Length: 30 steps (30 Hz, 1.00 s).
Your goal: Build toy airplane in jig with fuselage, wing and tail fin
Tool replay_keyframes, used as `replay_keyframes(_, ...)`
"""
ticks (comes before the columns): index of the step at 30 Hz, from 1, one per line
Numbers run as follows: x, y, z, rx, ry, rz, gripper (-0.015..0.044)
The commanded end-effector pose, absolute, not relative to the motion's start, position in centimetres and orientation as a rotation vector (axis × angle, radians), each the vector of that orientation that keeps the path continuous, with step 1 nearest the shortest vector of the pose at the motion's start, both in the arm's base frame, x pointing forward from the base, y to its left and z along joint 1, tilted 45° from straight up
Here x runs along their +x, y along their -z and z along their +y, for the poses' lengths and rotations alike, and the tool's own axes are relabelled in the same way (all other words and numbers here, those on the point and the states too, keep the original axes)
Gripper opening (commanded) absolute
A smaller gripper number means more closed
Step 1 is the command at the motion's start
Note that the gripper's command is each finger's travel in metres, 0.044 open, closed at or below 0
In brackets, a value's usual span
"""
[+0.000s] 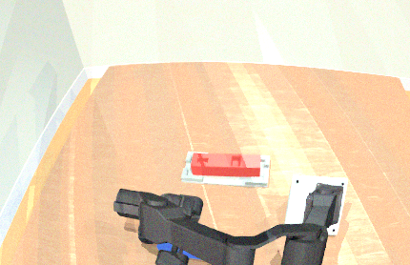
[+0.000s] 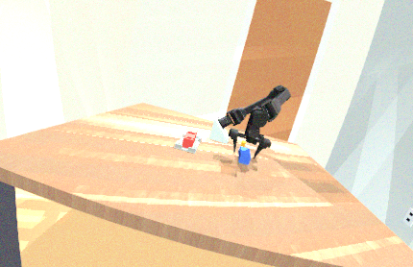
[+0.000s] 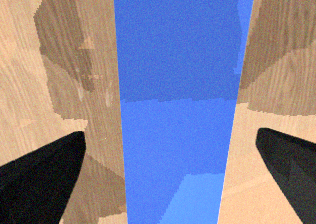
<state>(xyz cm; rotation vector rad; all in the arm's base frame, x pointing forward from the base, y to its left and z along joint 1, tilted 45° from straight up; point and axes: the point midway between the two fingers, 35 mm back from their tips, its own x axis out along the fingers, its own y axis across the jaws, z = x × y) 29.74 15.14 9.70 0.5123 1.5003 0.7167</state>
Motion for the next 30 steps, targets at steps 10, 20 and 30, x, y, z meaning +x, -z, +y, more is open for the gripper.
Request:
replay_keyframes(10, 29.55, -9.22, 15.69, 0.522, -0.718, 1.504, 0.0256)
replay_keyframes(20, 29.55, -9.22, 15.69, 0.522, -0.718, 1.504, 0.0131)
replay_keyframes(30, 29.84, -10.05, 14.80, 0.501, -0.715, 1.508, 0.0000)
